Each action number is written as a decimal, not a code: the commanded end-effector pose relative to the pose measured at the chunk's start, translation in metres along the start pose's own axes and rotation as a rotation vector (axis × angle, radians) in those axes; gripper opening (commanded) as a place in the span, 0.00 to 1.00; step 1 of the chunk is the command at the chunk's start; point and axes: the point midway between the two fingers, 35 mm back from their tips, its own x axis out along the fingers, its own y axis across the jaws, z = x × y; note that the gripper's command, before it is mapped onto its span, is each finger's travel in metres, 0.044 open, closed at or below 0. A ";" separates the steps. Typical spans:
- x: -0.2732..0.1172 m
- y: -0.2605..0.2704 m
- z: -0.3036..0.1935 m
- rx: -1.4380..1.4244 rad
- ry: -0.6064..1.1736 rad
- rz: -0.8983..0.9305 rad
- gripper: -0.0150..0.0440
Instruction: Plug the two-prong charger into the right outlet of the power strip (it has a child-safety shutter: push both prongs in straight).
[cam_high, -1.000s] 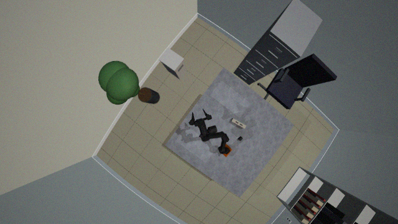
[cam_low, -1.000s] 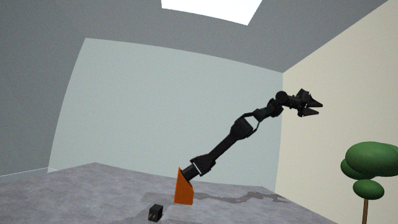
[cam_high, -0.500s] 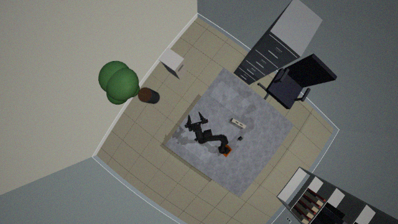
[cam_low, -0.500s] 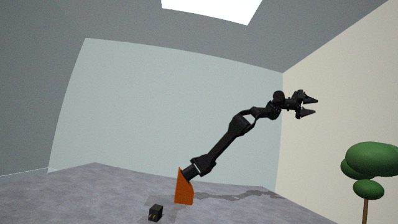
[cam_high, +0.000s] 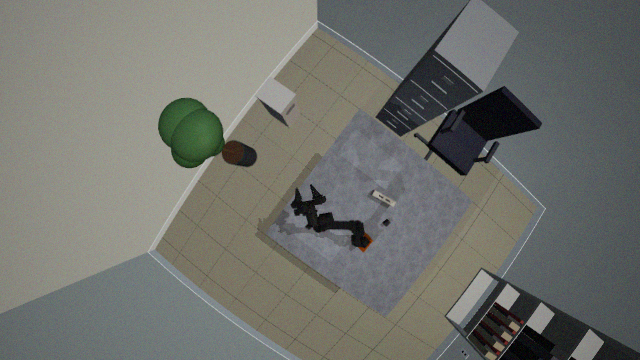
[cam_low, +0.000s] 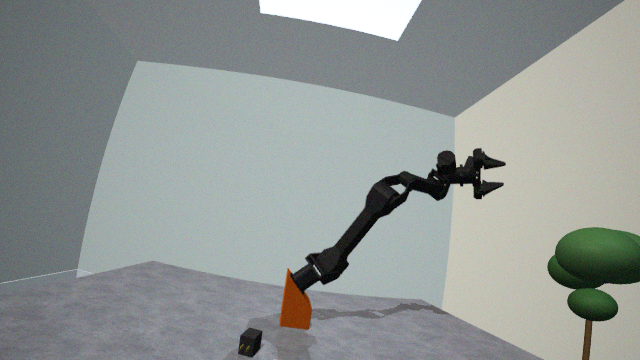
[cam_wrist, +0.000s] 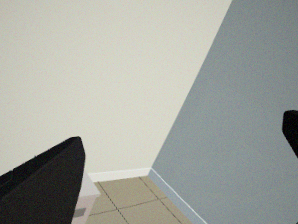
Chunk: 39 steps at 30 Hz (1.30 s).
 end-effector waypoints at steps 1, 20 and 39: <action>-0.002 0.017 0.003 -0.056 -0.032 0.001 1.00; 0.001 0.075 -0.004 -0.321 -0.135 -0.005 1.00; 0.019 0.128 -0.047 -0.583 -0.168 0.030 1.00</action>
